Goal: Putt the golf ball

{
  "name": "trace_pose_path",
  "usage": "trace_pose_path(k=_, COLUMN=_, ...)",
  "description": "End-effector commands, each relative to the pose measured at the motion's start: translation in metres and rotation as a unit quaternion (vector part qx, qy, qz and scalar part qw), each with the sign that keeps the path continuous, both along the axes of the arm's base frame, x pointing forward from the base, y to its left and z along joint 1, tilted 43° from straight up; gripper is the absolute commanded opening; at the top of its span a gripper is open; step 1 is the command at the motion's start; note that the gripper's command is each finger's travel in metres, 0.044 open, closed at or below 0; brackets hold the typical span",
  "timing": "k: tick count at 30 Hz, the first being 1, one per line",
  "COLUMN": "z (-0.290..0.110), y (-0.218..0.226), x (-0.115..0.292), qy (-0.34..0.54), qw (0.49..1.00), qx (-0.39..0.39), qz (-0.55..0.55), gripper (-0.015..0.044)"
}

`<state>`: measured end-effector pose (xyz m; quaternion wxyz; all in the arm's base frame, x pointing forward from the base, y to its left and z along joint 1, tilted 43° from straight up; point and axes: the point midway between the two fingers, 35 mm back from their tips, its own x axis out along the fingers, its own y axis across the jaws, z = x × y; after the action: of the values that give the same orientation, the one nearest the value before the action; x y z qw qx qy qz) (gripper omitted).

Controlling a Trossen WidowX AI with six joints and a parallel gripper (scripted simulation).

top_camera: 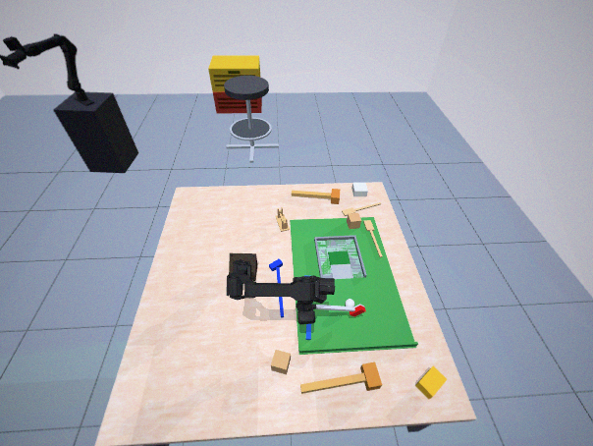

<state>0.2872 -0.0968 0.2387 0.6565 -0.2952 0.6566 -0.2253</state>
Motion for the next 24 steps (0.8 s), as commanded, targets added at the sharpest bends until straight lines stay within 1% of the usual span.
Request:
trace_pose_path(k=1, z=-0.002, y=-0.003, x=0.001, qy=-0.001, qw=1.0, qx=-0.001, qz=0.0, gripper=0.0)
trace_pose_path(k=19, z=-0.021, y=-0.021, x=0.002, qy=-0.001, qw=1.0, qx=-0.002, qz=0.0, gripper=0.0)
trace_pose_path(k=24, z=-0.019, y=-0.019, x=0.001, qy=-0.001, qw=1.0, qx=-0.002, qz=-0.002, gripper=0.0)
